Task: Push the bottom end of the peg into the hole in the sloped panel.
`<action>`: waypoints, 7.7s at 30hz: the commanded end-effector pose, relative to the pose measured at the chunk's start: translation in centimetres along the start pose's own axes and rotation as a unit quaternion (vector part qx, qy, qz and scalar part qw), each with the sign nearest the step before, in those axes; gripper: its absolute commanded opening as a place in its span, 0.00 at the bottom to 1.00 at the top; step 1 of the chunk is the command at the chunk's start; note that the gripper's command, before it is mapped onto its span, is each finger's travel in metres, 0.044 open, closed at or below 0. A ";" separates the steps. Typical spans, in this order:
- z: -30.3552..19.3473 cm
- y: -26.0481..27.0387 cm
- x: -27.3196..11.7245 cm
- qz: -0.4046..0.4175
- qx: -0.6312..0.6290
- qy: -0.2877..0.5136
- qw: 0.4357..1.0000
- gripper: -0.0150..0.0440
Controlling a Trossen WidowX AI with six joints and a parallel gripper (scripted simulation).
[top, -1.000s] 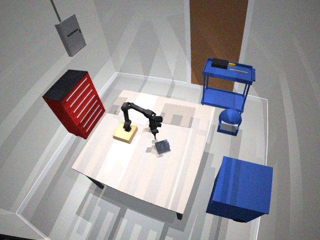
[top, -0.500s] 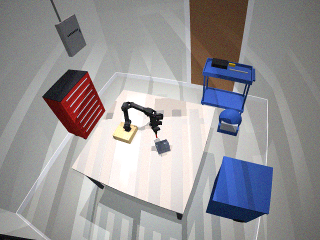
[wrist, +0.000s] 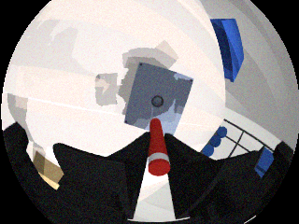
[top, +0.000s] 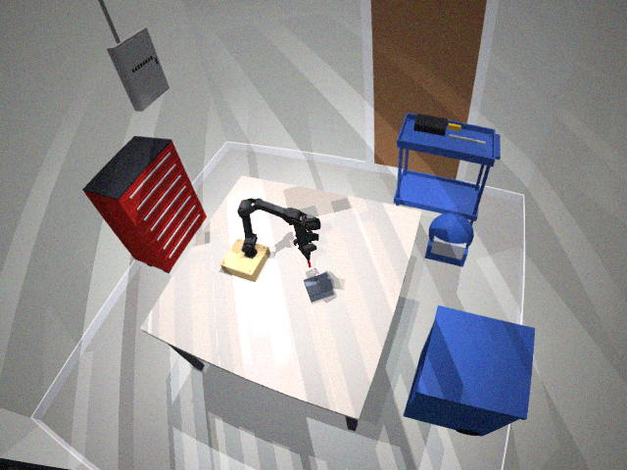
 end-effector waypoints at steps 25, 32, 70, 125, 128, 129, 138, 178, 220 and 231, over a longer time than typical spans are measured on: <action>1.2 0.3 4.5 -0.027 -0.029 -0.001 0.999 0.25; 1.2 0.3 4.7 -0.029 -0.023 -0.001 0.999 0.25; 1.3 0.0 6.6 -0.034 -0.019 -0.001 0.999 0.25; 1.2 0.3 8.6 -0.034 -0.019 -0.001 0.999 0.25; 1.2 0.3 8.7 -0.034 -0.019 -0.001 0.999 0.25; 1.2 0.3 8.7 -0.034 -0.019 -0.001 0.999 0.25; 1.2 0.2 9.2 -0.034 -0.019 -0.001 0.999 0.25; 1.3 0.2 10.1 -0.036 -0.016 0.001 0.999 0.43; 1.8 0.3 2.7 -0.029 -0.022 -0.002 0.999 1.00; 1.9 0.6 0.5 -0.028 -0.023 -0.002 0.999 1.00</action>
Point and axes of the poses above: the point midway between the two fingers, 35 mm back from their tips, its own x axis out along the fingers, its own y axis across the jaws, z = x × y, the point moved 10 cm from there along -x, back along the fingers, and after that the axes turned 10 degrees about -x, right-handed, at the moved point
